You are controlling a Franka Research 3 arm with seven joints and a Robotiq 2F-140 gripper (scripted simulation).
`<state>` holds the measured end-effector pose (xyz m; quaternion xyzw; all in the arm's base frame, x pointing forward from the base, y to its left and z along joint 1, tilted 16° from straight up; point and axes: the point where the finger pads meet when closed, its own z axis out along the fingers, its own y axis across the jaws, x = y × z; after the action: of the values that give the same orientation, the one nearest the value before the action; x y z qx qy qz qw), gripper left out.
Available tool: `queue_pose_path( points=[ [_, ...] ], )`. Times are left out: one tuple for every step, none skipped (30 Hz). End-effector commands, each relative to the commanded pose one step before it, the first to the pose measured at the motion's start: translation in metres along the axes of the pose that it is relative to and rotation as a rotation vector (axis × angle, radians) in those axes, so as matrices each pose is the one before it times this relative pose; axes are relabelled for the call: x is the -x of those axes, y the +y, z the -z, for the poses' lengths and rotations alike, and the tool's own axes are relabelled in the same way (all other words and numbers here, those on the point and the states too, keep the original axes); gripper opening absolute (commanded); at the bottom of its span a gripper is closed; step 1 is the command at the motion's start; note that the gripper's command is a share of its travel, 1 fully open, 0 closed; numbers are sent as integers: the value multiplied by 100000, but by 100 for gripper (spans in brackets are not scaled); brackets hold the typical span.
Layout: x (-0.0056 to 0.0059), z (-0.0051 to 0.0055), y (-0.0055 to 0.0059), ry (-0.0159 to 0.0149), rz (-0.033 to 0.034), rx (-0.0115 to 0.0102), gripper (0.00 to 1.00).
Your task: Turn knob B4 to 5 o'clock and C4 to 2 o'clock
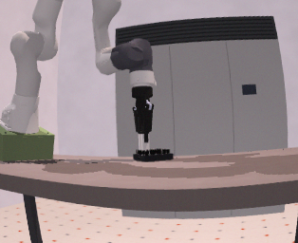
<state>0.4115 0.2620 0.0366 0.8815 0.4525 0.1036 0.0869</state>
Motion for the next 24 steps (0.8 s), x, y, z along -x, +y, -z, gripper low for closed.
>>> queue_pose_path(
  points=[
    [-119,-11,-38,289,-492,-87,12],
    [0,0,0,0,0,0,12],
    [0,0,0,0,0,0,12],
    [0,0,0,0,0,0,12],
    [0,0,0,0,0,0,12],
    [0,0,0,0,0,0,12],
    [0,0,0,0,0,0,5],
    [0,0,0,0,0,0,5],
    [0,0,0,0,0,0,5],
    [0,0,0,0,0,0,5],
    [0,0,0,0,0,0,5],
    [0,0,0,0,0,0,5],
    [0,0,0,0,0,0,5],
    [0,0,0,0,0,0,5],
    [0,0,0,0,0,0,5],
    [0,0,0,0,0,0,5],
    [0,0,0,0,0,0,5],
    [0,0,0,0,0,0,5],
    [0,0,0,0,0,0,5],
    [0,0,0,0,0,0,5],
    [0,0,0,0,0,0,5],
    [0,0,0,0,0,0,5],
    [0,0,0,0,0,0,5],
    [0,0,0,0,0,0,5]
  ],
)
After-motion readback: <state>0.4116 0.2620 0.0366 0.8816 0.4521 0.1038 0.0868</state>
